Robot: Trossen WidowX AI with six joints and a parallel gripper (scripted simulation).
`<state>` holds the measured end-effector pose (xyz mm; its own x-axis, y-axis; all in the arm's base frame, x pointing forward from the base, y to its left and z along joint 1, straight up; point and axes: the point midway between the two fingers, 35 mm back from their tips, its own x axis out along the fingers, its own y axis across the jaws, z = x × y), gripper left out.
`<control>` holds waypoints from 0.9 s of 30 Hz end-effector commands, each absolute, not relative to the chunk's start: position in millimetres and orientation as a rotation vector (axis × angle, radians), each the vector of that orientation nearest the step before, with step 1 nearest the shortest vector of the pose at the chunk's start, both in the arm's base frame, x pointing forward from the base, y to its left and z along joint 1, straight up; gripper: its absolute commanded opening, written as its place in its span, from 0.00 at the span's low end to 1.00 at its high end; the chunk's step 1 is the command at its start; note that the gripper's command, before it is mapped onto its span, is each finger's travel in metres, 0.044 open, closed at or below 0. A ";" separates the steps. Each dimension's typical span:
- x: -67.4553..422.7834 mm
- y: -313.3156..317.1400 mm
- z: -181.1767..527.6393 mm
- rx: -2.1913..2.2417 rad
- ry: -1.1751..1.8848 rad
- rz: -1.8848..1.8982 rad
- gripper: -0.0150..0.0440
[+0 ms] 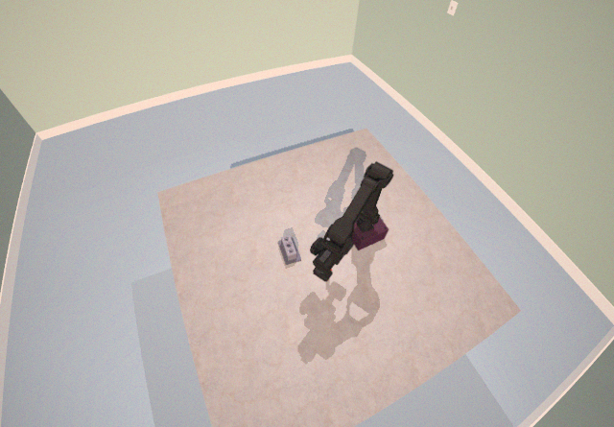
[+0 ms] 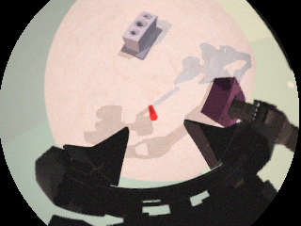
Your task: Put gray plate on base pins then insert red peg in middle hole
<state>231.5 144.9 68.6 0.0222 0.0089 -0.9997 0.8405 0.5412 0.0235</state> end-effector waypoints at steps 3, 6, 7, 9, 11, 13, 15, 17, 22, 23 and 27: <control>234.4 144.8 53.5 0.793 1.412 -0.759 1.00; 234.5 144.8 52.5 0.793 1.412 -0.759 1.00; 234.7 144.9 51.2 0.793 1.412 -0.759 1.00; 235.0 145.1 47.9 0.793 1.412 -0.759 1.00; 235.2 145.2 44.7 0.793 1.412 -0.759 1.00; 235.4 145.3 41.4 0.793 1.412 -0.759 1.00; 235.6 145.4 38.2 0.793 1.412 -0.759 1.00; 235.8 145.5 34.8 0.793 1.412 -0.759 1.00; 236.0 145.6 26.5 0.793 1.412 -0.759 1.00; 236.0 145.6 24.9 0.793 1.412 -0.759 1.00; 236.0 145.5 18.3 0.793 1.412 -0.759 1.00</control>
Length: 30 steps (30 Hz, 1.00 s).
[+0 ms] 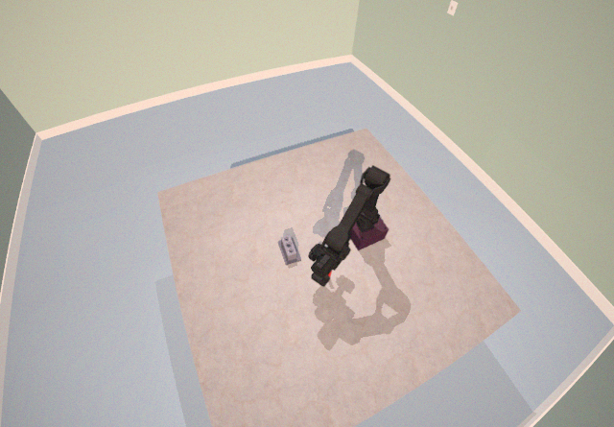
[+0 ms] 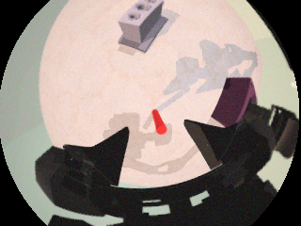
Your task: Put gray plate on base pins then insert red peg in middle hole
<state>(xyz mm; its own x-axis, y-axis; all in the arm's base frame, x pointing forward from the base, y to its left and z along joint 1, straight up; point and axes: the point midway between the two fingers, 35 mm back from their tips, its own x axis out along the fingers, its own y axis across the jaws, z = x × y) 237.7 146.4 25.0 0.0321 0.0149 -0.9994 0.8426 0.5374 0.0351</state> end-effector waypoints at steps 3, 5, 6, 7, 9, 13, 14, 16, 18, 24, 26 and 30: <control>235.8 145.4 13.4 0.793 1.412 -0.759 1.00; 235.7 145.2 10.2 0.793 1.412 -0.759 1.00; 235.6 145.2 8.6 0.793 1.412 -0.759 1.00; 235.5 145.1 6.9 0.793 1.412 -0.759 1.00; 235.3 145.0 3.7 0.792 1.412 -0.760 1.00; 234.9 144.7 -1.6 0.792 1.412 -0.760 1.00; 234.8 144.6 -1.8 0.792 1.412 -0.760 1.00; 234.8 144.6 -1.8 0.792 1.412 -0.760 0.91; 234.8 144.6 -1.8 0.792 1.412 -0.760 0.82; 234.8 144.6 -1.8 0.792 1.412 -0.760 0.56; 234.8 144.6 -1.8 0.792 1.412 -0.760 0.47; 234.8 144.6 -1.8 0.792 1.412 -0.760 0.29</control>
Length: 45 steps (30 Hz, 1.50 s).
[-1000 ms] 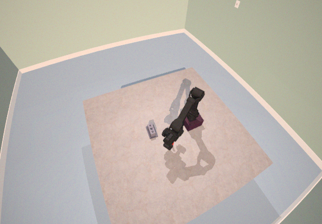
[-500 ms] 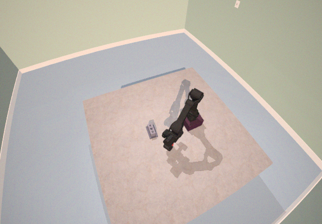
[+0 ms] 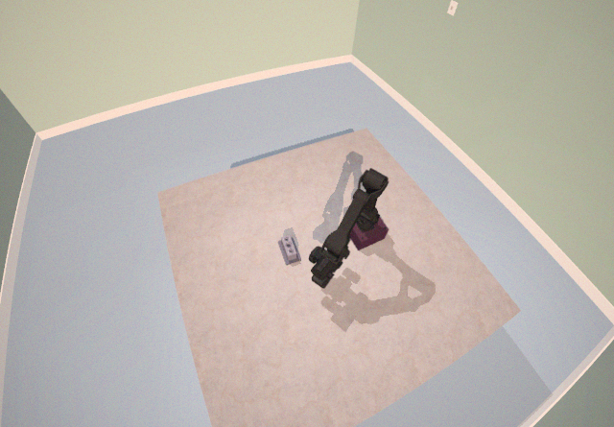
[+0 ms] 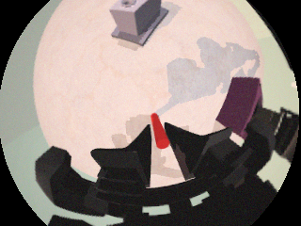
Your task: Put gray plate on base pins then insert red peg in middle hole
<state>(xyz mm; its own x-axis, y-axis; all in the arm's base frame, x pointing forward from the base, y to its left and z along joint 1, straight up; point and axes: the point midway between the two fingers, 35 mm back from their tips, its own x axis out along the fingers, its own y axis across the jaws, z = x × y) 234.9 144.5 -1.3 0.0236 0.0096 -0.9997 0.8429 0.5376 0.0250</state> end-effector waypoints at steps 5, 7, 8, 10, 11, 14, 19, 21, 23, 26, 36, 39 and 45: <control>234.8 144.6 -1.8 0.792 1.412 -0.760 0.25; 234.8 144.6 -1.8 0.792 1.412 -0.760 0.25; 234.8 144.6 -1.8 0.792 1.412 -0.760 0.25; 234.8 144.6 -1.8 0.792 1.412 -0.760 0.25; 234.8 144.6 -1.8 0.792 1.412 -0.760 0.25; 235.3 144.9 1.0 0.792 1.412 -0.760 0.25; 237.1 146.1 14.0 0.793 1.412 -0.759 0.25; 237.7 146.5 20.0 0.793 1.412 -0.759 0.25; 238.3 146.9 26.1 0.793 1.412 -0.759 0.25; 239.2 147.4 35.3 0.793 1.412 -0.759 0.25; 241.1 148.6 66.8 0.793 1.411 -0.759 0.25; 241.3 148.7 76.4 0.793 1.411 -0.759 0.25; 249.0 142.3 71.9 0.796 1.408 -0.764 0.25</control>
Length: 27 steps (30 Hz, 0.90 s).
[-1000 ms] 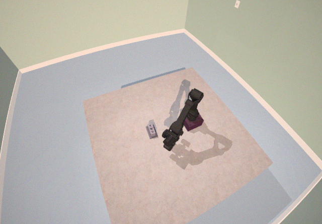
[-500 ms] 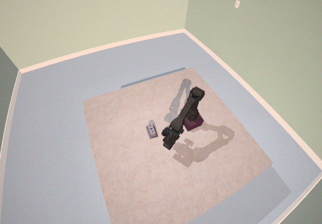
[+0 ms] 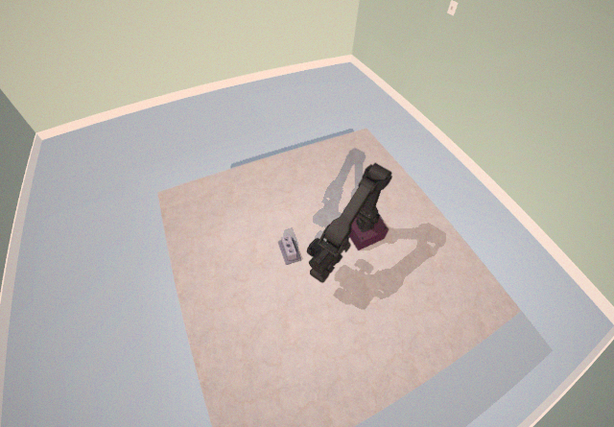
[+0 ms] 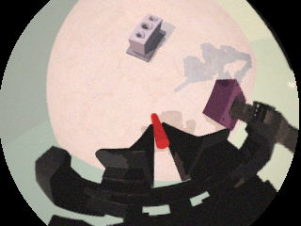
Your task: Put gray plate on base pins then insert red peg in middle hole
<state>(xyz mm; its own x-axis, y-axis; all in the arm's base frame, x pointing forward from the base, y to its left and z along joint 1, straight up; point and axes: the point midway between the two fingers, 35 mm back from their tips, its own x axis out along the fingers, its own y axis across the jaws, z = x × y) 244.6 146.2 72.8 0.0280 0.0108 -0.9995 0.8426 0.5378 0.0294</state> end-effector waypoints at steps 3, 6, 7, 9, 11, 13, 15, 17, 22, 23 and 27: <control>255.3 136.6 72.4 0.795 1.408 -0.763 0.25; 261.5 130.7 72.7 0.795 1.407 -0.763 0.25; 263.6 128.8 72.9 0.795 1.407 -0.762 0.25; 267.6 124.8 73.1 0.796 1.407 -0.761 0.25; 271.5 120.7 73.3 0.796 1.406 -0.759 0.25; 275.4 116.6 73.6 0.796 1.406 -0.758 0.25; 279.2 112.3 73.8 0.796 1.405 -0.757 0.25; 282.9 107.9 74.0 0.796 1.405 -0.757 0.25; 291.8 96.5 74.6 0.796 1.404 -0.756 0.25; 293.5 94.2 74.7 0.796 1.404 -0.756 0.25; 300.3 84.3 75.1 0.796 1.403 -0.756 0.25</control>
